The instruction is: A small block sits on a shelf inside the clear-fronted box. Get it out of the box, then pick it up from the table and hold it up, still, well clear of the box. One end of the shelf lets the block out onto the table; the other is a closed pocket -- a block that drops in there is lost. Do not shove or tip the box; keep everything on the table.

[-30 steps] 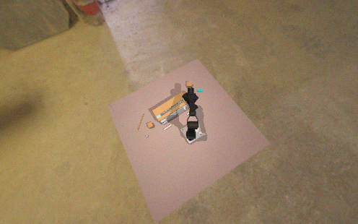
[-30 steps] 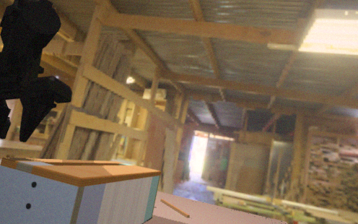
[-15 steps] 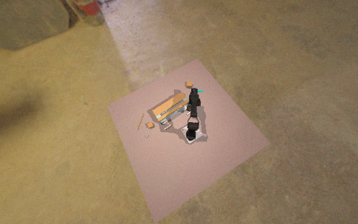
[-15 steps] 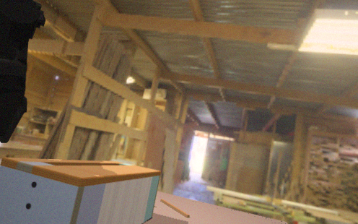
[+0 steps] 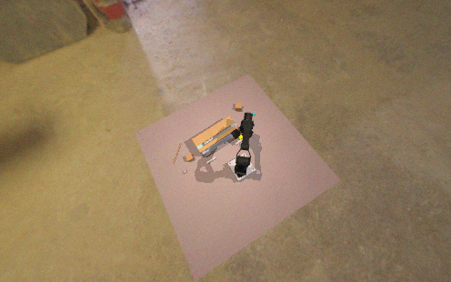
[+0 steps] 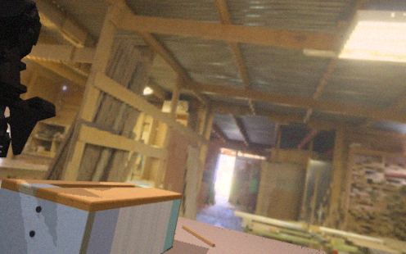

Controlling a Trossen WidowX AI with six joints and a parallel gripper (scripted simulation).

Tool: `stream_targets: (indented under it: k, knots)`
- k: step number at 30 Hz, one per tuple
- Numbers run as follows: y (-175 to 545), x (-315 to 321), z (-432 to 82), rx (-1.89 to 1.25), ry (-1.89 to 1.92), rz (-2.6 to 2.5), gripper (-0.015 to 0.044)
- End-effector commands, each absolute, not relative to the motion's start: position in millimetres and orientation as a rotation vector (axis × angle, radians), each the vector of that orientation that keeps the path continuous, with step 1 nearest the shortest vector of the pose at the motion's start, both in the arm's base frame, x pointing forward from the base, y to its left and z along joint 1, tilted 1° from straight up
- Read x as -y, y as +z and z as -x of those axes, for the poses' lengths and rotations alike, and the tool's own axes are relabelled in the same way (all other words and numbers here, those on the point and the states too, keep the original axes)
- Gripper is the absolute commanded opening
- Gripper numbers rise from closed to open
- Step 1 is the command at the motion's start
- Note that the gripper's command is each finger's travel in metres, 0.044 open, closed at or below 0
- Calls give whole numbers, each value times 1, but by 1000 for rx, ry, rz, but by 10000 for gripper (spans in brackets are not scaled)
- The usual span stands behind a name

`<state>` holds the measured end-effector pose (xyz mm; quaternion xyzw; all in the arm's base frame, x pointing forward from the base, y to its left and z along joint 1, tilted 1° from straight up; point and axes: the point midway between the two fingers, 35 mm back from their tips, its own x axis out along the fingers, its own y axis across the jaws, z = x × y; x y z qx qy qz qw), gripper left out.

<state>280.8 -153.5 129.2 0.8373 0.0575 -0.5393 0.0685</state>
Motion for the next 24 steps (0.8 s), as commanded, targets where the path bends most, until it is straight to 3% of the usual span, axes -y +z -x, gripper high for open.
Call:
stream_targets:
  k: [1,5,11,24]
  knots:
    - [131,152,-279,-141,-1632,-2568,285]
    - [120,154,-281,-141,-1631,-2568,285]
    - [39,156,-281,-141,-1632,-2568,285]
    - [26,157,-283,-141,-1632,-2568,285]
